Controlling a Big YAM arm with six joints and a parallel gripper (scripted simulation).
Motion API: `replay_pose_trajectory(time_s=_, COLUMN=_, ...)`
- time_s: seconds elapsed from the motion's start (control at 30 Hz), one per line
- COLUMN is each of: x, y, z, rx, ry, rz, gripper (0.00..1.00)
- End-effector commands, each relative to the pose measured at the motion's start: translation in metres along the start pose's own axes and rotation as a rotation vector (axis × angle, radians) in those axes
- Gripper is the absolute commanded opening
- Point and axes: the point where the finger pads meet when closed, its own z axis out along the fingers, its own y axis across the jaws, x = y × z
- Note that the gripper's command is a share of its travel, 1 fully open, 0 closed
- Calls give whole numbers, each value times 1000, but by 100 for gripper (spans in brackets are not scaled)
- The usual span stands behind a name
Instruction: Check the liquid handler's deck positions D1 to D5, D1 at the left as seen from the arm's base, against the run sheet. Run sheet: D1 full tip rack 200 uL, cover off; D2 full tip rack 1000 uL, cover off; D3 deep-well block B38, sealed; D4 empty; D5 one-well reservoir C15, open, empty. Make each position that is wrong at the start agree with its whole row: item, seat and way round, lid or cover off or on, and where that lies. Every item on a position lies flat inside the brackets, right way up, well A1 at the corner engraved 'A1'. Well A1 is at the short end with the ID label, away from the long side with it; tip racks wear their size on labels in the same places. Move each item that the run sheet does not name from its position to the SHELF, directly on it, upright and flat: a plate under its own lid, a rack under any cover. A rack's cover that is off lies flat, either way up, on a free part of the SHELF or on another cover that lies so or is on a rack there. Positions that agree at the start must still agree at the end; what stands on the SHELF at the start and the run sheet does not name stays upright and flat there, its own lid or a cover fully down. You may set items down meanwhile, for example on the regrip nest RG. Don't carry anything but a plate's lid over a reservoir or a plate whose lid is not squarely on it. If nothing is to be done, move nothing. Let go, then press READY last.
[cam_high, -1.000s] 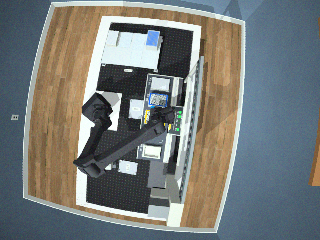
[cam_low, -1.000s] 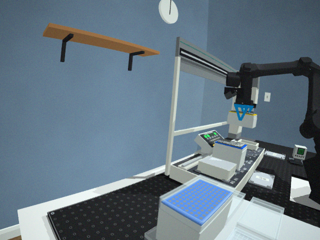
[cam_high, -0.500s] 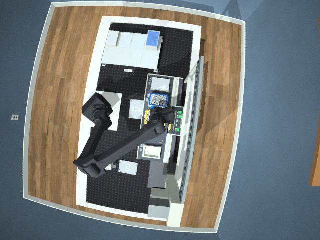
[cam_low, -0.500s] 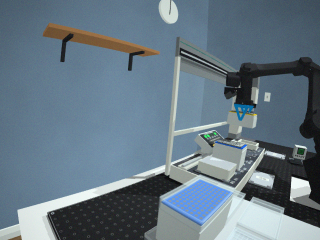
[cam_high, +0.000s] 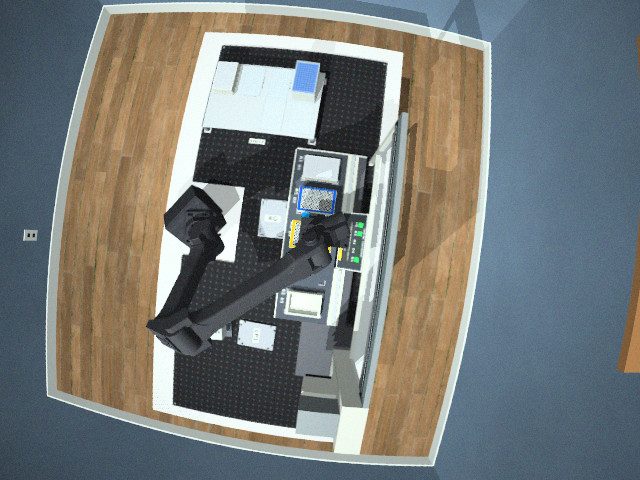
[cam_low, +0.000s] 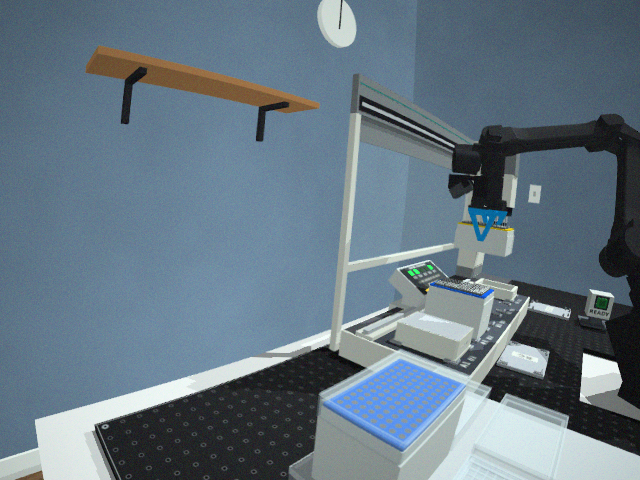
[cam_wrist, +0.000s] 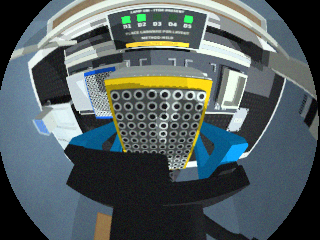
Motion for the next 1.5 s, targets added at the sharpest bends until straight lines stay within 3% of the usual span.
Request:
replay_pose_trajectory(time_s=0.0, x=-19, y=1, z=-25, rx=-31, ry=-52, rz=23, gripper=0)
replay_pose_trajectory(time_s=0.97, x=-19, y=1, z=-25, rx=-31, ry=-52, rz=23, gripper=0)
replay_pose_trajectory(time_s=1.0, x=4, y=0, z=-12, rx=-13, ry=-24, rz=3, gripper=0)
replay_pose_trajectory(time_s=1.47, x=64, y=1, z=-9, rx=-12, ry=-21, rz=2, gripper=0)
